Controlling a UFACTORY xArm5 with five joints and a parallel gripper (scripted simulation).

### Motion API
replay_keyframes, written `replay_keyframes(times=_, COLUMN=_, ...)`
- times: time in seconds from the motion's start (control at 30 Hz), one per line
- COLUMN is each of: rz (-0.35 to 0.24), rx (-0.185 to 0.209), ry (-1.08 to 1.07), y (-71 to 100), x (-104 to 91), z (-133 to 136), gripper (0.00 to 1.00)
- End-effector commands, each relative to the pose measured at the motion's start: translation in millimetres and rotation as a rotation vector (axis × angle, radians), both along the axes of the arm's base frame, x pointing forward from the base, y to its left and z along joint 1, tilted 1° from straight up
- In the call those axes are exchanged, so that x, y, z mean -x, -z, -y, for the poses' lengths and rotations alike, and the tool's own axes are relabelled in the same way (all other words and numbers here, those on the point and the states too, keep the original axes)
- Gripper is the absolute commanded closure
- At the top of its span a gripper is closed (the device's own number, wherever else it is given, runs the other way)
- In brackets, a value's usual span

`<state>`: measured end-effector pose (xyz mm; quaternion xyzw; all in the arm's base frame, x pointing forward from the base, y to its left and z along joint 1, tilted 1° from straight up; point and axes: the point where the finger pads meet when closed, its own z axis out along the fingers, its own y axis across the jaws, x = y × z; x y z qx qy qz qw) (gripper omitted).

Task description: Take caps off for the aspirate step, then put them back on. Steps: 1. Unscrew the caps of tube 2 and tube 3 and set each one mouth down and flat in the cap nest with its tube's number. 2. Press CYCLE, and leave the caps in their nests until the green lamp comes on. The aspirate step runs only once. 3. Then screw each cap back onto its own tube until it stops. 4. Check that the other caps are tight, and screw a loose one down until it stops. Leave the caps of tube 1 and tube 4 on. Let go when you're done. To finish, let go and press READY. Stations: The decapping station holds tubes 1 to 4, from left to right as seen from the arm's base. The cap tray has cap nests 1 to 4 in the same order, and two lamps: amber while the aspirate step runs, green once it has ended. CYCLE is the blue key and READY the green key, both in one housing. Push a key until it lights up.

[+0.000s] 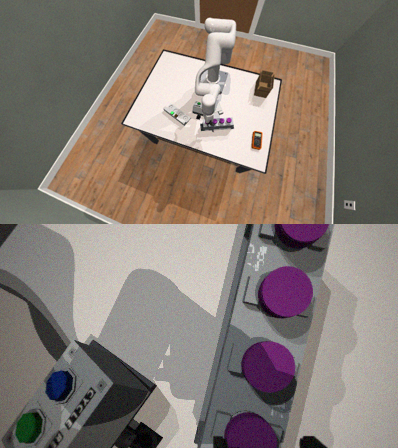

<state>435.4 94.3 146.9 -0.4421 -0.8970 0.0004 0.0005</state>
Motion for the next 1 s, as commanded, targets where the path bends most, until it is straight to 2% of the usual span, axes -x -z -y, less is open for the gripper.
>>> replay_keyframes(times=0.0, rz=0.006, rx=0.008, ry=0.000, y=11.2, x=-1.6, z=0, gripper=0.54)
replay_keyframes(times=0.3, rz=0.006, rx=0.008, ry=0.000, y=31.7, x=-1.8, z=0, gripper=0.54)
replay_keyframes(times=0.97, rz=0.006, rx=0.008, ry=0.000, y=36.2, x=-1.7, z=1, gripper=0.54)
